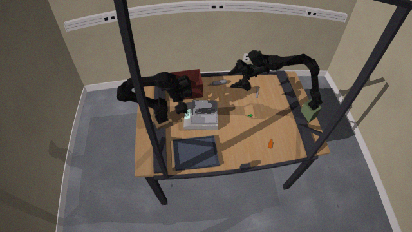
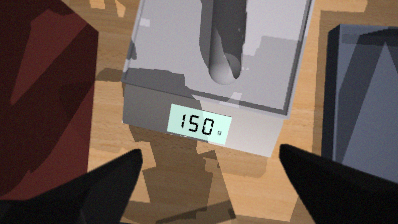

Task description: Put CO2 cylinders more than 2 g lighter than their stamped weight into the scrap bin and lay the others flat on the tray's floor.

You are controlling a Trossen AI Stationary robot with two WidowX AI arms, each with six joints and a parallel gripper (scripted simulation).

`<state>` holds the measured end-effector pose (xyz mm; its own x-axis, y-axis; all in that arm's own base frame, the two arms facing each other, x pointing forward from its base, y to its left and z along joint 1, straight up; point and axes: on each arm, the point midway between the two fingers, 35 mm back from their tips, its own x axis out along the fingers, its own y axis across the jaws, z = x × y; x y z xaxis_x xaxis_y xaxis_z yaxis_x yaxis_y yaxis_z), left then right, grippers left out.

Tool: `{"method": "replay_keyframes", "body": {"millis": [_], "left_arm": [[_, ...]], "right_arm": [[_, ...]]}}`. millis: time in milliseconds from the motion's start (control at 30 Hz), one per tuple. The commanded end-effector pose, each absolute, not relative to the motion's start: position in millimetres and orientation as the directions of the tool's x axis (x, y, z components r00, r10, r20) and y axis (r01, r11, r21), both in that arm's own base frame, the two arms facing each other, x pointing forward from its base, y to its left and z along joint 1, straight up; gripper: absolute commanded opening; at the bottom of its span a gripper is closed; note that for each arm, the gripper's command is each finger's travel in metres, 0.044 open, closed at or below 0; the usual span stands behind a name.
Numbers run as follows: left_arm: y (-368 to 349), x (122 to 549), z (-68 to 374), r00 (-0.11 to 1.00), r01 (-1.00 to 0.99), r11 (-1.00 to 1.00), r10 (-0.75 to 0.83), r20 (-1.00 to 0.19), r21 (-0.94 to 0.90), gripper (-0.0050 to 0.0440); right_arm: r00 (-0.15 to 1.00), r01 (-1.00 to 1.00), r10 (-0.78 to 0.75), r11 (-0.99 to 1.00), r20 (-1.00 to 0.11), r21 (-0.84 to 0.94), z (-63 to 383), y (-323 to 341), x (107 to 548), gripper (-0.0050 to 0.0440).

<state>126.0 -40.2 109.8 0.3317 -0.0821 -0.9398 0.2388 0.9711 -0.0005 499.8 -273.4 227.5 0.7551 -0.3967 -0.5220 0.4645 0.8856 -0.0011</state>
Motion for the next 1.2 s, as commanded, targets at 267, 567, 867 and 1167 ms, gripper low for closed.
{"method": "replay_keyframes", "body": {"millis": [267, 567, 867, 1167], "left_arm": [[-40.3, 126.1, 112.8, 0.342, 0.238, 0.971, -0.085, -0.936, -0.001, 0.0416], [-48.5, 142.3, 125.2, 0.307, 0.261, 0.965, -0.084, -0.948, -0.001, 0.0253], [-66.7, 183.1, 134.3, 0.208, 0.297, 0.955, -0.061, -0.976, 0.004, 0.0253], [-86.9, 228.7, 125.2, 0.107, 0.330, 0.944, -0.035, -0.994, 0.002, 0.0253]], "right_arm": [[0.769, 0.465, -0.404, 0.885, -0.496, -0.001, 244.3, -272.3, 499.2, 0.0440], [0.774, 0.464, -0.399, 0.886, -0.492, 0.013, 248.1, -264.4, 479.9, 0.0440], [0.775, 0.462, -0.393, 0.887, -0.495, 0.019, 243.6, -240.7, 432.6, 0.0440], [0.762, 0.473, -0.412, 0.881, -0.500, -0.004, 227.7, -210.8, 372.3, 0.0440]]}}
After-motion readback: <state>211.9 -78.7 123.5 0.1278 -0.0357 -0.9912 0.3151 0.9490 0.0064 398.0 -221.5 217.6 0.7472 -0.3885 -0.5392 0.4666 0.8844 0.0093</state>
